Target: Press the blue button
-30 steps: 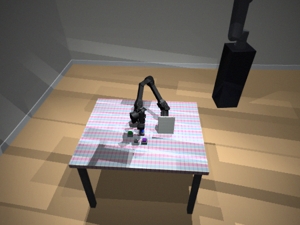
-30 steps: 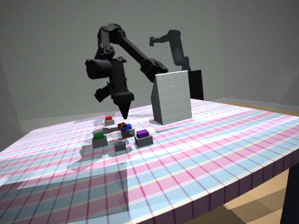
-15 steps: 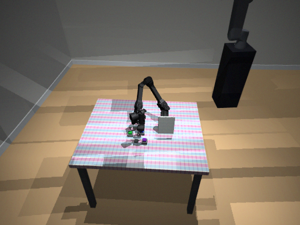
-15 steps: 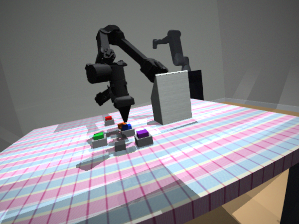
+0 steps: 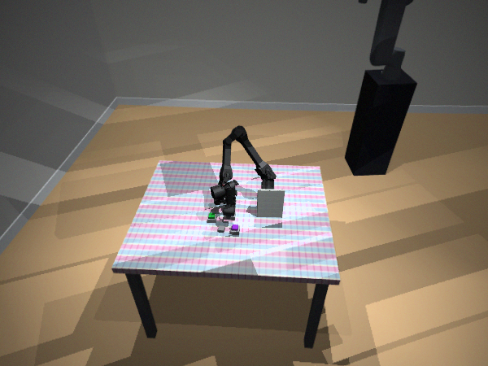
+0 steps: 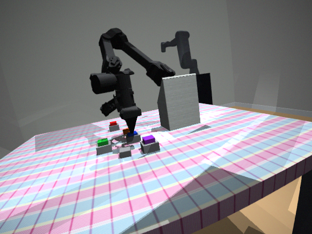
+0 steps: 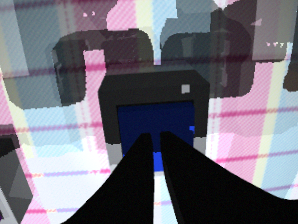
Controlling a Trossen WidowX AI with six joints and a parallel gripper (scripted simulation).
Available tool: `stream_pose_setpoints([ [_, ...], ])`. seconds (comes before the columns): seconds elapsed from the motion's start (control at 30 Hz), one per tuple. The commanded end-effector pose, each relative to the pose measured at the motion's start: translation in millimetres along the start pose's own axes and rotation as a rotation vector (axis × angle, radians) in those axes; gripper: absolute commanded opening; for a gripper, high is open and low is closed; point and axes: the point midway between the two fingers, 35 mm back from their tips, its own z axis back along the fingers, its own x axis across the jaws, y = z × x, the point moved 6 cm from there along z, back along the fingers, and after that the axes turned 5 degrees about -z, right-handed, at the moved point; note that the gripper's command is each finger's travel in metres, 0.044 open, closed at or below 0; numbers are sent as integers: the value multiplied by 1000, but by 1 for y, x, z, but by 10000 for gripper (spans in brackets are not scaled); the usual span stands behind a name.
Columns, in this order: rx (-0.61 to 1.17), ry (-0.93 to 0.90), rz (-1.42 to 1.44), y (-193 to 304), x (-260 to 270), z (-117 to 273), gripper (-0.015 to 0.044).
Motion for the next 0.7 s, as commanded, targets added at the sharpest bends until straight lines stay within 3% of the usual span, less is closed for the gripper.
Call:
stream_pose_setpoints([
  [0.0, 0, 5, 4, 1, -1, -1, 20],
  [0.4, 0, 5, 4, 1, -1, -1, 20],
  [0.53, 0, 3, 4, 0, 0, 30, 20],
  [0.63, 0, 3, 4, 1, 0, 33, 20],
  [0.67, 0, 2, 4, 0, 1, 33, 46],
])
